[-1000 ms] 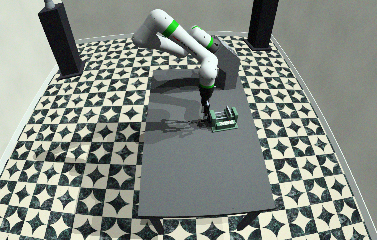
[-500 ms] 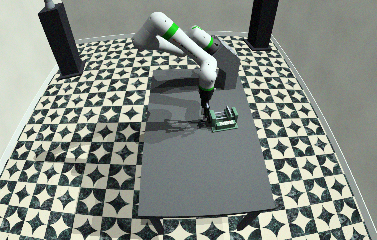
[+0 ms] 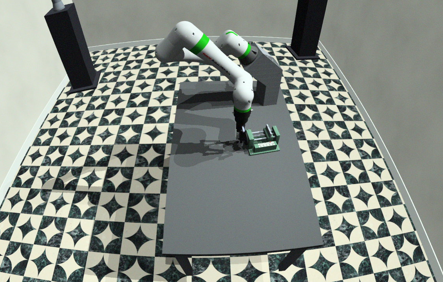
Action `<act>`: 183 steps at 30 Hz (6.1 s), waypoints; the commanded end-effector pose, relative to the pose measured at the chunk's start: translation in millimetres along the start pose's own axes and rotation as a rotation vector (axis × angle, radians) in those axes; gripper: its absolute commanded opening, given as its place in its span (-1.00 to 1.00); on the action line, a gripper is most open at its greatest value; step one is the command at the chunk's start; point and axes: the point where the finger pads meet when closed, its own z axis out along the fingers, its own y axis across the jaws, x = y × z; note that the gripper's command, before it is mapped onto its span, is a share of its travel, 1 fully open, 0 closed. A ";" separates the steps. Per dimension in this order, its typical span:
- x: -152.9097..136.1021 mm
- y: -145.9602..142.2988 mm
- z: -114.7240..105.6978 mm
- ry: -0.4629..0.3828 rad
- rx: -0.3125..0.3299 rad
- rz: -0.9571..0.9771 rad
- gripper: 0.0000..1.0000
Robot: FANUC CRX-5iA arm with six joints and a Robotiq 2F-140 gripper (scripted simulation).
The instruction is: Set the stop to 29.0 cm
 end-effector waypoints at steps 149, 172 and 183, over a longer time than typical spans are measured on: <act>0.0 29.8 -28.6 0.001 0.002 0.000 -0.92; 0.0 14.1 -52.2 0.001 0.002 0.000 -0.92; 0.0 -5.9 -56.6 0.001 0.002 0.000 -0.92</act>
